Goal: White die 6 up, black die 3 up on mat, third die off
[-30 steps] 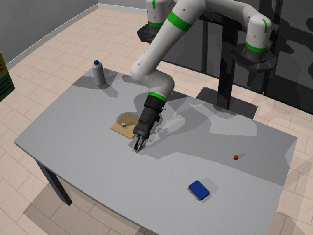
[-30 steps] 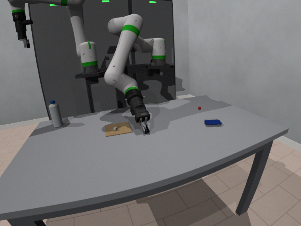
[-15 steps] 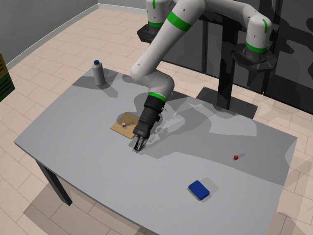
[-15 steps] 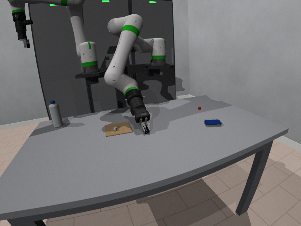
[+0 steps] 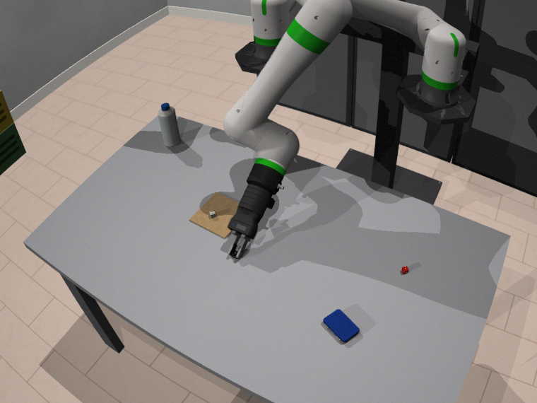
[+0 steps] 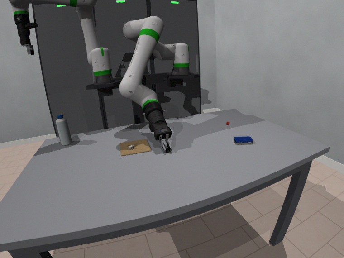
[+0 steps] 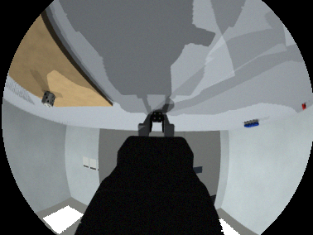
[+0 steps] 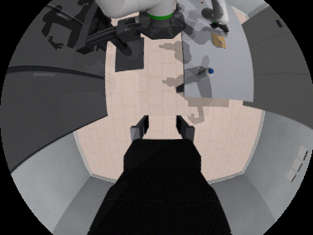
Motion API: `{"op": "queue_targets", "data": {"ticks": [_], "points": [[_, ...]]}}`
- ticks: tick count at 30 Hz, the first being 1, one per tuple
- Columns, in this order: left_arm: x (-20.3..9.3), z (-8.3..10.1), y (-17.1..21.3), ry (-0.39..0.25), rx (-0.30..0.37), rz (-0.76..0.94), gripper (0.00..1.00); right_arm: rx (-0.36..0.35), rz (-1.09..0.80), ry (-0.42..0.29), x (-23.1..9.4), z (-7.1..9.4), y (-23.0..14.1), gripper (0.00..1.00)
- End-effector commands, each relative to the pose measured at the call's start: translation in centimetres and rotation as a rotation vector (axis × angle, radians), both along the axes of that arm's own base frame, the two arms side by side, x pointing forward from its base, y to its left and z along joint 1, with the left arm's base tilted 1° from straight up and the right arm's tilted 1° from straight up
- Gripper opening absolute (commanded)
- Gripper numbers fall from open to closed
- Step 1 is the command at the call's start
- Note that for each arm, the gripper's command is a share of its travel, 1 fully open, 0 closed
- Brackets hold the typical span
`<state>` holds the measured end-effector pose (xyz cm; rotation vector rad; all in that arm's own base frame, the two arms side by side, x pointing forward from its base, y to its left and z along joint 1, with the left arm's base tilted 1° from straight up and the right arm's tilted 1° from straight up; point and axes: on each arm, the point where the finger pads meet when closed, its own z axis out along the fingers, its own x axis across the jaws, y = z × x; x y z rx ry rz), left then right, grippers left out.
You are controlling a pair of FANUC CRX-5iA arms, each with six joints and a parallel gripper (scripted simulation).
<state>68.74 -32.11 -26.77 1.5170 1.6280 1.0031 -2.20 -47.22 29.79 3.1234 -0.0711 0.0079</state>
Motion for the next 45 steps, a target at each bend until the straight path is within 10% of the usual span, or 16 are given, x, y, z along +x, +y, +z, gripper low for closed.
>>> {"op": "queue_targets", "data": {"ticks": [1,45], "points": [[0.09,0.15,-0.07,-0.002,-0.001,0.0,0.52,-0.002,0.0,0.0,-0.02,0.09,-0.02,1.0],[0.09,0.15,-0.07,-0.002,-0.001,0.0,0.64,-0.002,0.0,0.0,-0.02,0.09,-0.02,1.0]]}}
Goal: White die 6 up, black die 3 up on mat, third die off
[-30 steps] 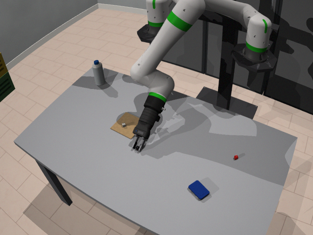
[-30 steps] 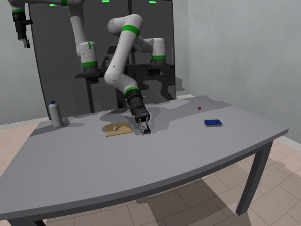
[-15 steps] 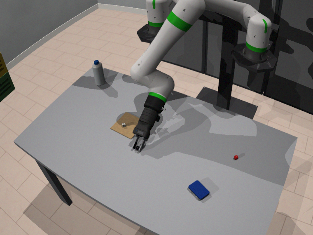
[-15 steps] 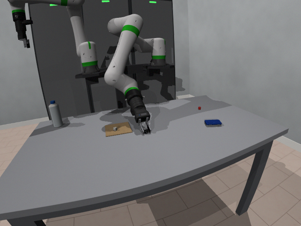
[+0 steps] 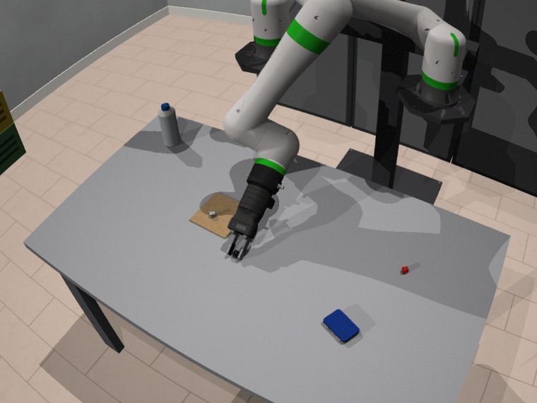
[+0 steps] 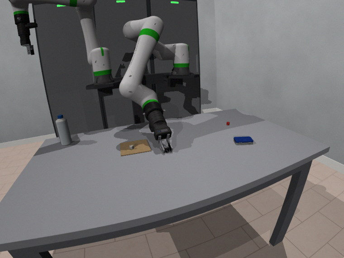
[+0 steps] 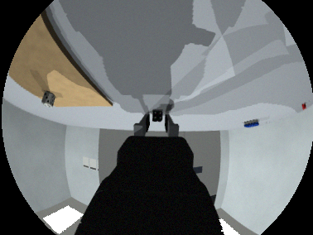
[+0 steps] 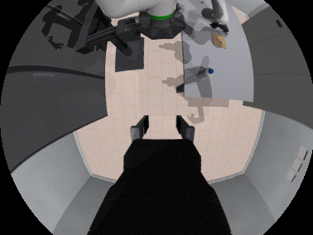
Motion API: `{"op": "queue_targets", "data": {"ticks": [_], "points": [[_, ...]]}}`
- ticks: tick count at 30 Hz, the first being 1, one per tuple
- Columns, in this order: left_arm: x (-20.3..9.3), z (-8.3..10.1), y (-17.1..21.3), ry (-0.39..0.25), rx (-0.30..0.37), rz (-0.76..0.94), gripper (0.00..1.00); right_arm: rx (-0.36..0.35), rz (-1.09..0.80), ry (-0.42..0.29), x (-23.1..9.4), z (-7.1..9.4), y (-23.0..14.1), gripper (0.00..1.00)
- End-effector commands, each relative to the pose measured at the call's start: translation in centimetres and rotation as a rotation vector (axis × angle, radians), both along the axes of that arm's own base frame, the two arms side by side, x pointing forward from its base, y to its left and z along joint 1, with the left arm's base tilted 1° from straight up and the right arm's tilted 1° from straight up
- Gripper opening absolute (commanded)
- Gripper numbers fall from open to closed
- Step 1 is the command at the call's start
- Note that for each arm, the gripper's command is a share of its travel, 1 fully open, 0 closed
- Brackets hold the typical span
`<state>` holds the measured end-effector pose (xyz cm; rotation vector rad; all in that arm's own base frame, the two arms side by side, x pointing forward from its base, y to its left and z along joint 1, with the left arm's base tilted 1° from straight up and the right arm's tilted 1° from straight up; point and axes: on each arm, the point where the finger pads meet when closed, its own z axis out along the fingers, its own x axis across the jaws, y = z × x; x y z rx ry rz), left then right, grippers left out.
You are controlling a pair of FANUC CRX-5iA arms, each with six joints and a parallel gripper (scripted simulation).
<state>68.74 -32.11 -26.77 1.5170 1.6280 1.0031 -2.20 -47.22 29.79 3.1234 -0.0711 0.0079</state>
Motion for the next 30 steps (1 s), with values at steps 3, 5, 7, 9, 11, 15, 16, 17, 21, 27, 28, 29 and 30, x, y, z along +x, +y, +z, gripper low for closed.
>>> {"op": "queue_targets", "data": {"ticks": [3,5,7,9,11,15,16,17,21,27,28,29,30], "points": [[0.1,0.2,-0.1,-0.002,-0.001,0.0,0.64,-0.002,0.0,0.0,0.0,0.1,0.0,1.0],[0.1,0.2,-0.1,-0.002,-0.001,0.0,0.64,-0.002,0.0,0.0,0.0,0.1,0.0,1.0],[0.1,0.2,-0.1,-0.002,-0.001,0.0,0.64,-0.002,0.0,0.0,0.0,0.1,0.0,1.0],[0.1,0.2,-0.1,-0.002,-0.001,0.0,0.64,-0.002,0.0,0.0,0.0,0.1,0.0,1.0],[0.0,0.2,-0.1,-0.002,-0.001,0.0,0.64,-0.002,0.0,0.0,0.0,0.1,0.0,1.0],[-0.6,0.5,-0.1,-0.002,-0.001,0.0,0.64,-0.002,0.0,0.0,0.0,0.1,0.0,1.0],[-0.8,0.6,-0.2,-0.002,-0.001,0.0,0.64,-0.002,0.0,0.0,0.0,0.1,0.0,1.0],[-1.1,0.8,-0.2,-0.002,-0.001,0.0,0.64,-0.002,0.0,0.0,0.0,0.1,0.0,1.0],[-2.4,1.5,-0.3,-0.002,-0.001,0.0,0.64,-0.002,0.0,0.0,0.0,0.1,0.0,1.0],[-3.6,2.1,-0.4,-0.002,-0.001,0.0,0.64,-0.002,0.0,0.0,0.0,0.1,0.0,1.0],[-3.8,2.2,-0.4,-0.002,-0.001,0.0,0.64,-0.002,0.0,0.0,0.0,0.1,0.0,1.0],[-4.0,2.3,-0.5,-0.002,-0.001,0.0,0.64,-0.002,0.0,0.0,0.0,0.1,0.0,1.0],[-4.2,2.4,-0.5,-0.002,-0.001,0.0,0.64,-0.002,0.0,0.0,0.0,0.1,0.0,1.0]]}}
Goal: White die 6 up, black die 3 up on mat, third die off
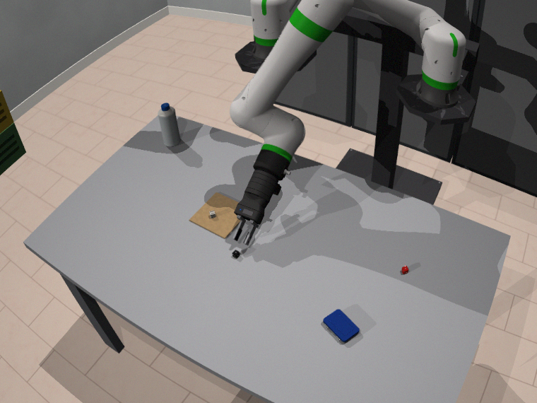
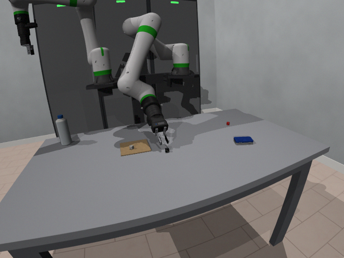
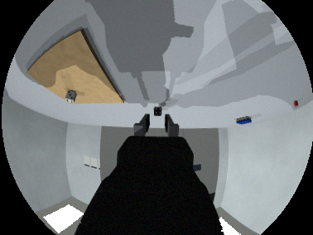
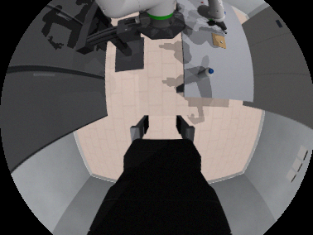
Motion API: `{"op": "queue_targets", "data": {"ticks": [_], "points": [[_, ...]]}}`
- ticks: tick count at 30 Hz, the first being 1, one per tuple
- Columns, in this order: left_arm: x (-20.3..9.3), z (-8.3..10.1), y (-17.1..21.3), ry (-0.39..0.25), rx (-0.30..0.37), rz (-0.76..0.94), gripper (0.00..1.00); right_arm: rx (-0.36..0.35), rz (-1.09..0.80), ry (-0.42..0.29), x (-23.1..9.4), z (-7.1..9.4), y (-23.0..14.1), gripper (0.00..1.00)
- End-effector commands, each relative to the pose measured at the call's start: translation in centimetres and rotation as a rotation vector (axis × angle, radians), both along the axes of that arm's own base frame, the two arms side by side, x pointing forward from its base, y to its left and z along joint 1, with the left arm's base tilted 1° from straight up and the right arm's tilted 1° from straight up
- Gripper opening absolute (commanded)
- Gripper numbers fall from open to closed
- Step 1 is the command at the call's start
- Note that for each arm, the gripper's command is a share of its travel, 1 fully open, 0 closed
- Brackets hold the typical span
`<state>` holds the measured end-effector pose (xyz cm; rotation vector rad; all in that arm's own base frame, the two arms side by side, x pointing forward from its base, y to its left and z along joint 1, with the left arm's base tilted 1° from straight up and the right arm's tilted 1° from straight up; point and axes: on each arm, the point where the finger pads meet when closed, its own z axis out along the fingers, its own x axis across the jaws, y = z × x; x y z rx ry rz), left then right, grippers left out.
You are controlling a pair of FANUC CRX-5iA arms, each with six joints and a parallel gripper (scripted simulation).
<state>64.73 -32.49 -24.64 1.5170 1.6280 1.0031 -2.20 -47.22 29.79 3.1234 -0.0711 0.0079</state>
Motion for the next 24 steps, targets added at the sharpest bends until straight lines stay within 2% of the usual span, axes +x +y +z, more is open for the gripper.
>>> {"op": "queue_targets", "data": {"ticks": [1,7,14,24], "points": [[-0.2,0.3,-0.1,-0.002,-0.001,0.0,0.64,-0.002,0.0,0.0,0.0,0.1,0.0,1.0],[-0.3,0.4,-0.1,-0.002,-0.001,0.0,0.64,-0.002,0.0,0.0,0.0,0.1,0.0,1.0],[-0.3,1.6,-0.1,-0.002,-0.001,0.0,0.64,-0.002,0.0,0.0,0.0,0.1,0.0,1.0],[-0.3,5.7,-0.2,-0.002,-0.001,0.0,0.64,-0.002,0.0,0.0,0.0,0.1,0.0,1.0]]}}
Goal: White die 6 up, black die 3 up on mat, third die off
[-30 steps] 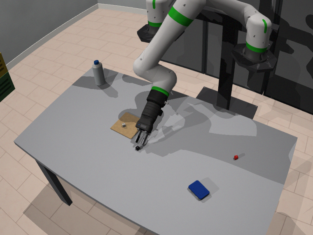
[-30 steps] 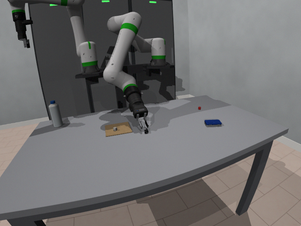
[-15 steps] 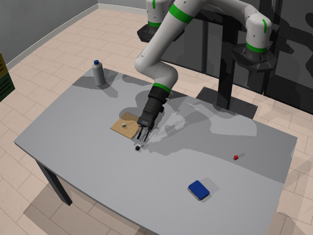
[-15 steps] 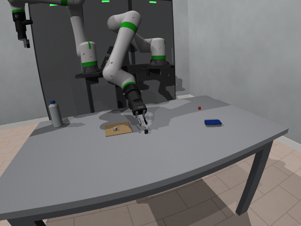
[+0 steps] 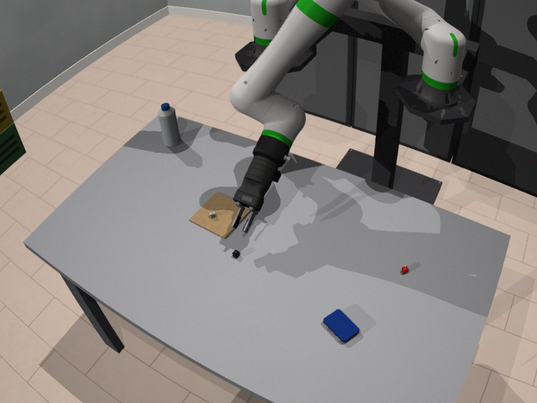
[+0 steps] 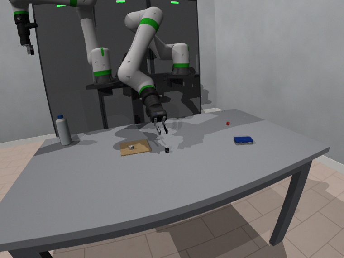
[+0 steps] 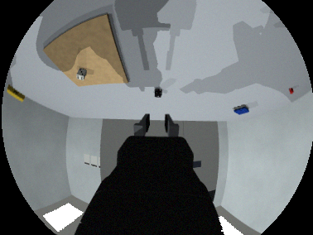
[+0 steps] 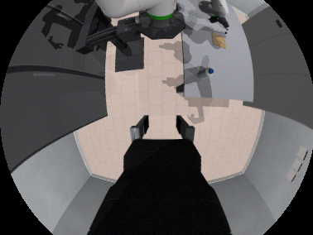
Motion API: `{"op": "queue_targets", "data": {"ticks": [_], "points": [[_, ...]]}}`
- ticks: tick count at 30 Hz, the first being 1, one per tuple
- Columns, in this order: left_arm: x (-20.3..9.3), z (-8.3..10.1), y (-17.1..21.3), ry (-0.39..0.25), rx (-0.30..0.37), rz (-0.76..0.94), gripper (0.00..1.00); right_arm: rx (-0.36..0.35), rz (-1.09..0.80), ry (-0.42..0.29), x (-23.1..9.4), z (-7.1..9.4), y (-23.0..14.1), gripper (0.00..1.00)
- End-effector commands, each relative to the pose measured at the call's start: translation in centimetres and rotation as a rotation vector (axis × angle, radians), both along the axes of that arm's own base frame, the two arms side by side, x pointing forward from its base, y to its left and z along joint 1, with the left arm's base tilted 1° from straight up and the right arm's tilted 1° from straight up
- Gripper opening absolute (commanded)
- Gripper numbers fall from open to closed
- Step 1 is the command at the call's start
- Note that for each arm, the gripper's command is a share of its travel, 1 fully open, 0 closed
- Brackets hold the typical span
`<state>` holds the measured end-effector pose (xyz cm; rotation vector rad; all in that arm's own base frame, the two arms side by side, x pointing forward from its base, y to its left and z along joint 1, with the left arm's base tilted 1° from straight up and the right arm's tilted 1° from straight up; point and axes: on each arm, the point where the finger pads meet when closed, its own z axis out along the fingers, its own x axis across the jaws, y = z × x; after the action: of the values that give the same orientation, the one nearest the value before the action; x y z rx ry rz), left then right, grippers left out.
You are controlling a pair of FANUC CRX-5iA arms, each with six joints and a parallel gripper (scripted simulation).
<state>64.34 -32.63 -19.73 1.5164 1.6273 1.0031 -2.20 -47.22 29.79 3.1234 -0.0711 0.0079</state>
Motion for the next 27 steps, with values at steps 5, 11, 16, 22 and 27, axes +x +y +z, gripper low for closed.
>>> {"op": "queue_targets", "data": {"ticks": [5,11,16,22,27], "points": [[0.1,1.4,-0.1,-0.001,-0.001,0.0,0.64,-0.002,0.0,0.0,0.0,0.1,0.0,1.0],[0.1,1.4,0.0,0.003,0.0,0.001,0.64,-0.002,0.0,0.0,0.0,0.1,0.0,1.0],[0.2,1.4,0.3,0.062,0.001,0.008,0.64,-0.002,0.0,0.0,0.0,0.1,0.0,1.0],[0.9,1.9,0.3,0.217,-0.015,0.008,0.64,-0.002,0.0,0.0,0.0,0.1,0.0,1.0],[1.4,2.3,0.1,0.303,-0.027,0.005,0.64,-0.002,0.0,0.0,0.0,0.1,0.0,1.0]]}}
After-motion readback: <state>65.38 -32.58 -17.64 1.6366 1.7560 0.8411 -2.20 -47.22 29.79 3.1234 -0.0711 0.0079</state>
